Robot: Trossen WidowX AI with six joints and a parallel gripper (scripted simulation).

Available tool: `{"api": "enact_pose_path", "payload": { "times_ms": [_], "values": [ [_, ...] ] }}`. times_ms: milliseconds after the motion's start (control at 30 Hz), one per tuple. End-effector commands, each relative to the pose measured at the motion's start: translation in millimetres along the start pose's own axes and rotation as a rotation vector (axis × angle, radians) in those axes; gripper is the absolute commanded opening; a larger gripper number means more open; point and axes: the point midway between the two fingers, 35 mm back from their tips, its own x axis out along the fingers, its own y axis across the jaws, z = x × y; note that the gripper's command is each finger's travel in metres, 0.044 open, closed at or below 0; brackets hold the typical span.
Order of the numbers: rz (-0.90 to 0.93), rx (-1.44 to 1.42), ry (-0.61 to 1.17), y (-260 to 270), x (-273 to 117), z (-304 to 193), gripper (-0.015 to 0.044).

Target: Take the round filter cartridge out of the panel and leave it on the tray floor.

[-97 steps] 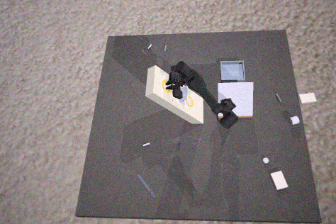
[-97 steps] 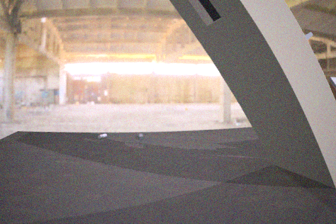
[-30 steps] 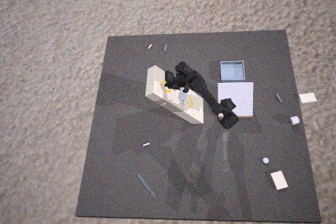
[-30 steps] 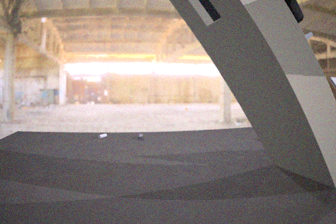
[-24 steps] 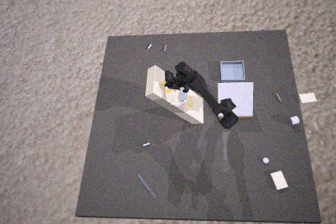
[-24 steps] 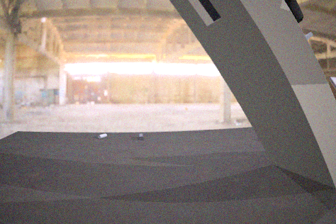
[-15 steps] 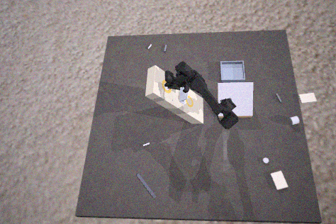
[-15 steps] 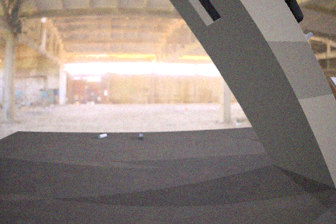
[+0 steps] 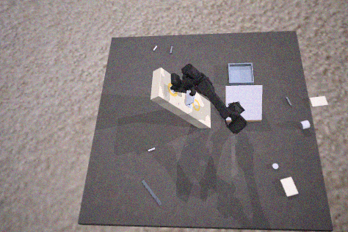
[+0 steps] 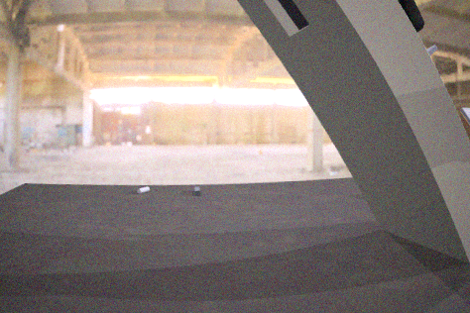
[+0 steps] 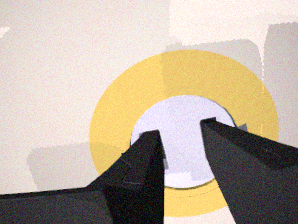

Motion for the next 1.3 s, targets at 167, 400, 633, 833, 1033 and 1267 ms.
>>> {"api": "enact_pose_path", "payload": {
  "times_ms": [167, 400, 633, 833, 1033, 1267],
  "values": [
    [-0.031, -0.028, 0.009, 0.2, 19.3, -3.7, 0.0000],
    [-0.031, -0.028, 0.009, 0.2, 19.3, -3.7, 0.0000],
    [-0.031, -0.028, 0.009, 0.2, 19.3, -3.7, 0.0000],
    [-0.031, -0.028, 0.009, 0.2, 19.3, -3.7, 0.0000],
    [-0.003, -0.002, -0.001, 0.0, -2.2, 0.6, 0.0000],
    [-0.026, -0.013, -0.008, 0.1, -25.9, 4.5, 0.0000]
  ]
}}
